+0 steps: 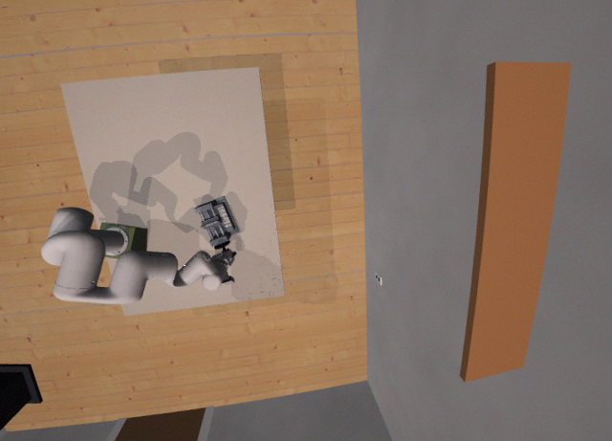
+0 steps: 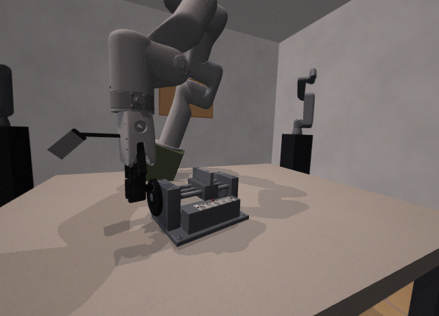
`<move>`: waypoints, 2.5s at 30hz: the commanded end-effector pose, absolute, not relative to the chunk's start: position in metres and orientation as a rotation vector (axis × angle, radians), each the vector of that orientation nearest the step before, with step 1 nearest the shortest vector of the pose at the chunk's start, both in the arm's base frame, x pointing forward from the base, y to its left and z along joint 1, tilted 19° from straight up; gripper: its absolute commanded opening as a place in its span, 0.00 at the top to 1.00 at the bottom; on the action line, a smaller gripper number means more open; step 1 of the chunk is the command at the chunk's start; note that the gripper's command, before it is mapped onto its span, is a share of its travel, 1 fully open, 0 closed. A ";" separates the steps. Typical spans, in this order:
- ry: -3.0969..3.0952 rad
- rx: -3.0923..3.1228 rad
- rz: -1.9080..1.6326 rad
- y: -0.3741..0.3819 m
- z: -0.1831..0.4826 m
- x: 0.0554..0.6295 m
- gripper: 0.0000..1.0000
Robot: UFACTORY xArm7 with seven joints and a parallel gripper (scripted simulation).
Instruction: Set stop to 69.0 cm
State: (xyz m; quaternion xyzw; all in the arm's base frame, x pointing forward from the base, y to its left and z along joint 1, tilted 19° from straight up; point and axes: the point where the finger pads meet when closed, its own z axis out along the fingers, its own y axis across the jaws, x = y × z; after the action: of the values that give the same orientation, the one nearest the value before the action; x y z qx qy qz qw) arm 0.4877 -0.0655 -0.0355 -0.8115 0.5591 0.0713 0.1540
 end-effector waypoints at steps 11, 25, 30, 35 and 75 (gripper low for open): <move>1.605 -2.326 0.204 -0.056 -0.047 0.504 0.94; 1.605 -2.326 0.204 -0.049 -0.068 0.505 0.94; 1.605 -2.326 0.204 -0.048 -0.076 0.500 0.94; 1.605 -2.326 0.204 -0.049 -0.082 0.494 0.94; 1.605 -2.326 0.204 -0.060 -0.084 0.466 0.94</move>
State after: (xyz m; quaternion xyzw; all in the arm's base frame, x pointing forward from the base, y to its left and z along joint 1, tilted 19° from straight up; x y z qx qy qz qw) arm 0.4671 -0.0578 -0.0852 -0.8115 0.5591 0.0721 0.1537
